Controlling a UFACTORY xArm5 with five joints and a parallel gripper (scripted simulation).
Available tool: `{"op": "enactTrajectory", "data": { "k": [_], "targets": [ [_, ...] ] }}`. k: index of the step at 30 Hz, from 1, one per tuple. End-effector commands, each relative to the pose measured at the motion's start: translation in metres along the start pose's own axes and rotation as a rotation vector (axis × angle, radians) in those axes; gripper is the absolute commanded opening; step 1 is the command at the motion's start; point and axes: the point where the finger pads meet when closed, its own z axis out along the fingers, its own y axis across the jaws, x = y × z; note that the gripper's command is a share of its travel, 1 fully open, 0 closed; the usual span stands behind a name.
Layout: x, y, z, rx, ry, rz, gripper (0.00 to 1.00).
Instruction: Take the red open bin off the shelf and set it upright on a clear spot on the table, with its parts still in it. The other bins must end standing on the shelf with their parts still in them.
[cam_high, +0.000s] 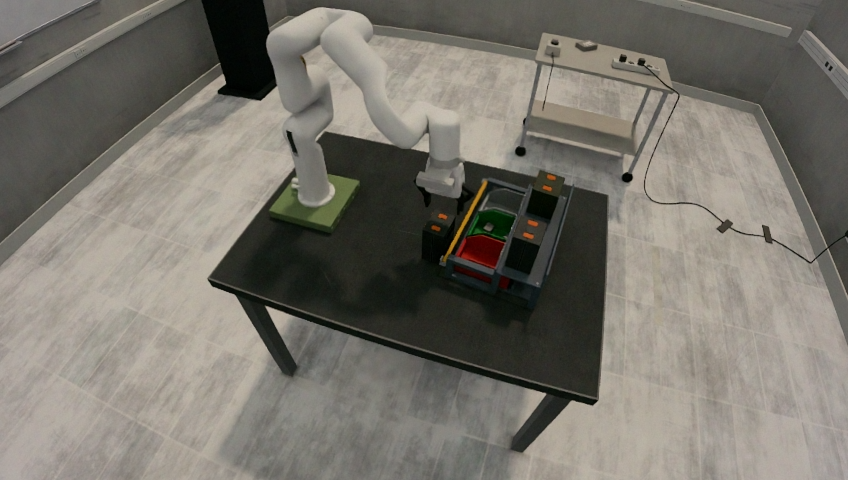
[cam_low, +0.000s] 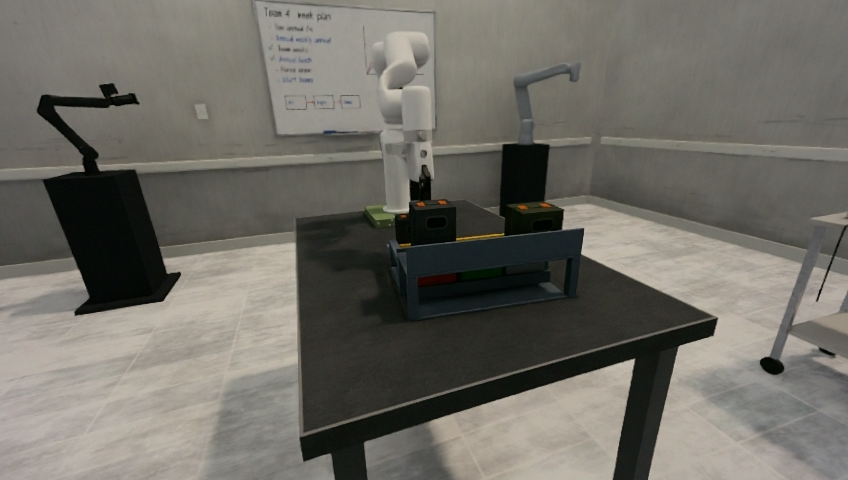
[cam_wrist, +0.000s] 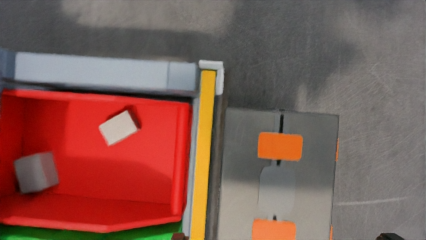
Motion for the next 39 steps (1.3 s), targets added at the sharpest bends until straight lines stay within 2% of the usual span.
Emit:
{"op": "enactTrajectory", "data": {
  "k": [1, 5, 8, 39],
  "targets": [
    [0.011, 0.0, 0.005, -0.028, -0.002, 0.037, 1.0],
    [0.022, 0.001, 0.012, -0.051, -0.002, 0.063, 1.0],
    [0.025, 0.001, 0.014, -0.051, -0.002, 0.063, 1.0],
    [0.025, 0.001, 0.014, -0.051, -0.002, 0.063, 1.0]
  ]
}}
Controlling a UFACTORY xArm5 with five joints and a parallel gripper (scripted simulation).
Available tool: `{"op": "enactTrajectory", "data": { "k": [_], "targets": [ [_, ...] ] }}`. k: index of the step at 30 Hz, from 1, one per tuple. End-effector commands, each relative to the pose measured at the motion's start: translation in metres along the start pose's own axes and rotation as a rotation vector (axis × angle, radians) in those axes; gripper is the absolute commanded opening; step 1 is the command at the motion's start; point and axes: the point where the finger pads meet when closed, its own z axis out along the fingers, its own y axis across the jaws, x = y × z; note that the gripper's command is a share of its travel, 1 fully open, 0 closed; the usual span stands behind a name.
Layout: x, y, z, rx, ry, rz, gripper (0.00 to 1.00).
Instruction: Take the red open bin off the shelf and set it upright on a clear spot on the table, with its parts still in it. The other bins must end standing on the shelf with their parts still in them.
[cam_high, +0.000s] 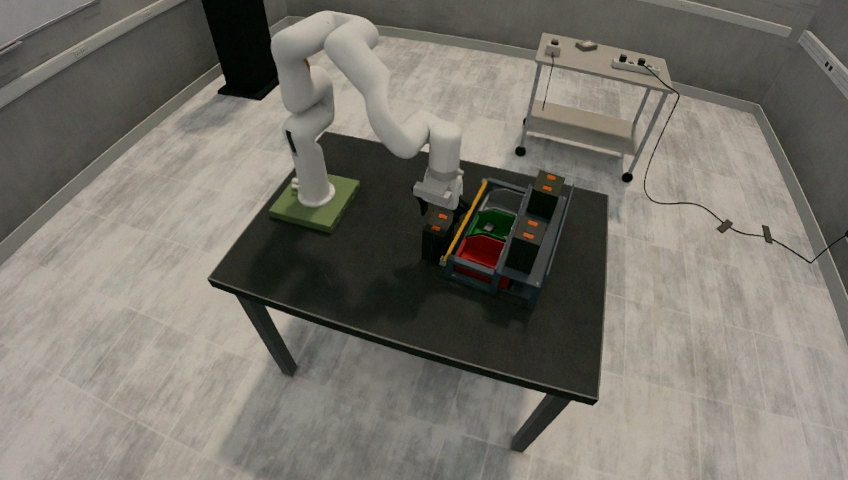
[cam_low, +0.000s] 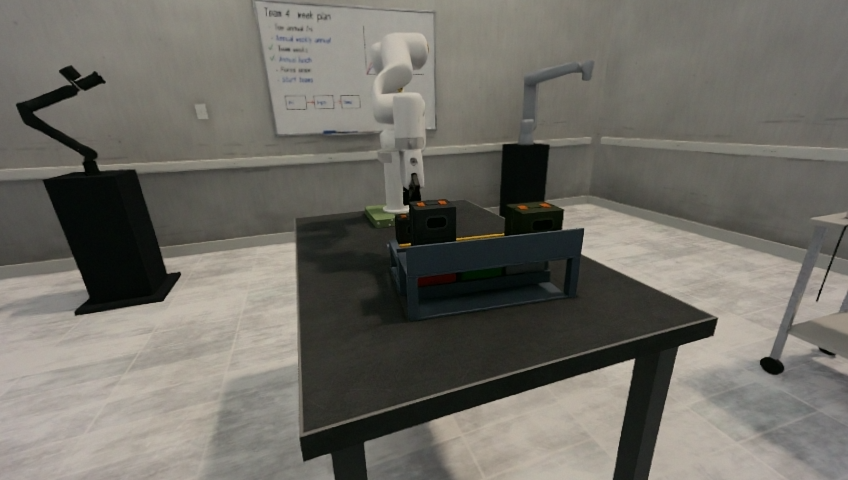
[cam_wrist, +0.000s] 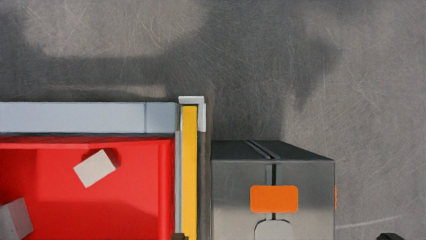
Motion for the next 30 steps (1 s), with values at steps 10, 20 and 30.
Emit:
{"op": "enactTrajectory", "data": {
  "k": [10, 20, 30],
  "targets": [
    [0.0, -0.001, 0.013, 0.004, 0.001, 0.0, 1.0],
    [0.0, -0.001, 0.03, 0.004, 0.001, 0.0, 1.0],
    [0.0, -0.001, 0.044, 0.004, 0.001, 0.0, 1.0]
  ]
}}
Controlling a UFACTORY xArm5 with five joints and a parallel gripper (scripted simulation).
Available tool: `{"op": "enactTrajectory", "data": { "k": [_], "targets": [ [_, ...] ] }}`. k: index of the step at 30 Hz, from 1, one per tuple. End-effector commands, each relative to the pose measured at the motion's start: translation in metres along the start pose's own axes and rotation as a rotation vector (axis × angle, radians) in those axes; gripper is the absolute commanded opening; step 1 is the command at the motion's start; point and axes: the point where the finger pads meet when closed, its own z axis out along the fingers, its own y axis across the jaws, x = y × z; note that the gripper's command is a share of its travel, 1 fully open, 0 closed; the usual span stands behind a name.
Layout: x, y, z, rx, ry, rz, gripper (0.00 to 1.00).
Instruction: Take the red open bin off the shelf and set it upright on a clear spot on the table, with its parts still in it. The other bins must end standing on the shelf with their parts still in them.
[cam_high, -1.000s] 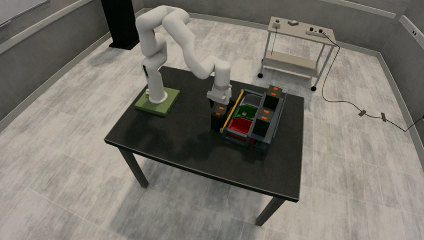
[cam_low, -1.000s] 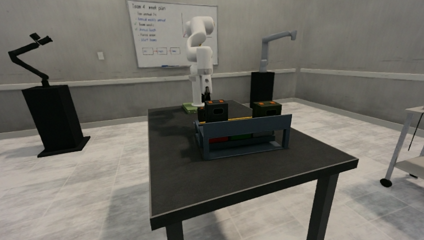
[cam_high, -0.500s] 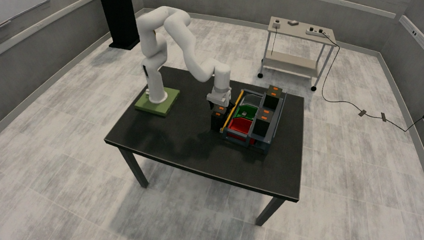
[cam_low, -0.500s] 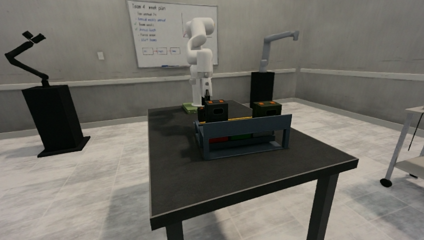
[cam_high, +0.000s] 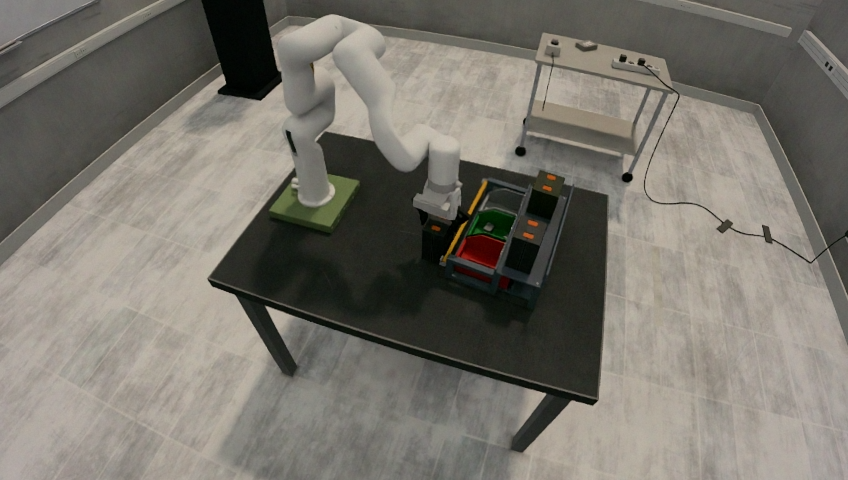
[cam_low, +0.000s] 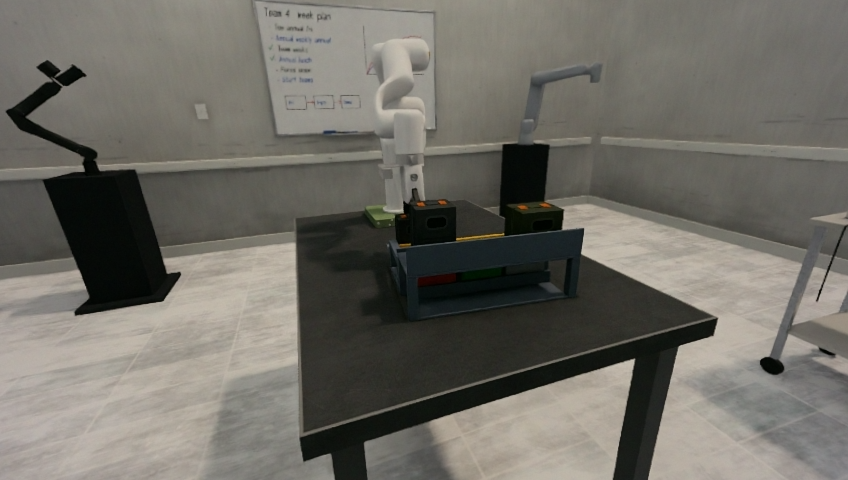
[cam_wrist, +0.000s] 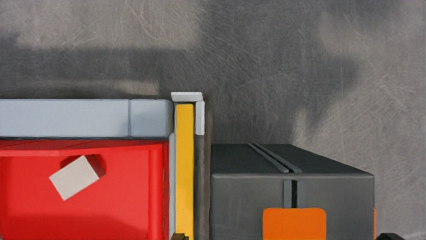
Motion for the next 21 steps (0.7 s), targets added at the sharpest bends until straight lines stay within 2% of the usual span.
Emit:
{"op": "enactTrajectory", "data": {
  "k": [1, 7, 21],
  "targets": [
    [0.0001, -0.0016, 0.0059, 0.004, 0.001, 0.0, 1.0],
    [0.0001, -0.0015, 0.0139, 0.004, 0.001, 0.0, 1.0],
    [0.0001, -0.0015, 0.0139, 0.004, 0.001, 0.0, 1.0]
  ]
}}
